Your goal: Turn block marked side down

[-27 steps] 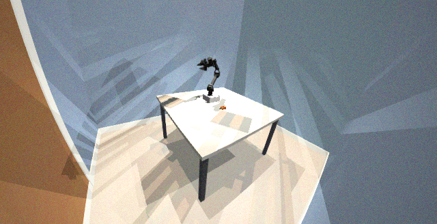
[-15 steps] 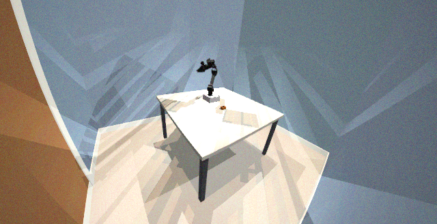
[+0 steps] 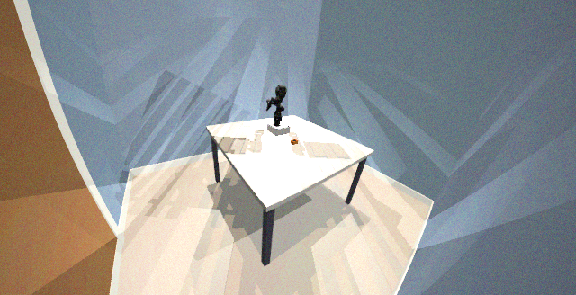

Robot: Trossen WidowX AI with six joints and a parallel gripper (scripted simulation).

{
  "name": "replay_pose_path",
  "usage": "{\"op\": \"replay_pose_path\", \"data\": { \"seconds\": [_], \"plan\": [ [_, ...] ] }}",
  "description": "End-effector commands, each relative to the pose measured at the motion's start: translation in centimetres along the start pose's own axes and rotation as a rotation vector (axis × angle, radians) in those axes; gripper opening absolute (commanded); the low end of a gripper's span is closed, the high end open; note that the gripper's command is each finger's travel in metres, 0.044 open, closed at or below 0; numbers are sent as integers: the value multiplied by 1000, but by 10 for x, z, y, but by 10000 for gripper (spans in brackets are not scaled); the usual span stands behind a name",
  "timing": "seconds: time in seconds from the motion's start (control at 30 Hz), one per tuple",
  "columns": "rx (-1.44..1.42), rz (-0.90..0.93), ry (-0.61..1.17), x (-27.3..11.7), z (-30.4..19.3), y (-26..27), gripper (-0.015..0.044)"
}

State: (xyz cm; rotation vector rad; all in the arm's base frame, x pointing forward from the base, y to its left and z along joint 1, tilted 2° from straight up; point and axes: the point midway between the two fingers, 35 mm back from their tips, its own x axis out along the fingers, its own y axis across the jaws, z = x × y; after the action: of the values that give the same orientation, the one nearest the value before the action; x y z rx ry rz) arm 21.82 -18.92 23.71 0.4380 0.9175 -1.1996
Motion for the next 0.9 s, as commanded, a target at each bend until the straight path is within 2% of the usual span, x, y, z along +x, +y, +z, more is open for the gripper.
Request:
{"op": "replay_pose_path", "data": {
  "seconds": [0.0,0.27,0.5,0.87],
  "plan": [
    [-308,130,121,19,-36,64,440],
    [-810,358,286,32,-120,152,440],
    [-1199,554,429,33,-210,199,440],
    [-1218,564,436,33,-219,202,440]
  ]
}}
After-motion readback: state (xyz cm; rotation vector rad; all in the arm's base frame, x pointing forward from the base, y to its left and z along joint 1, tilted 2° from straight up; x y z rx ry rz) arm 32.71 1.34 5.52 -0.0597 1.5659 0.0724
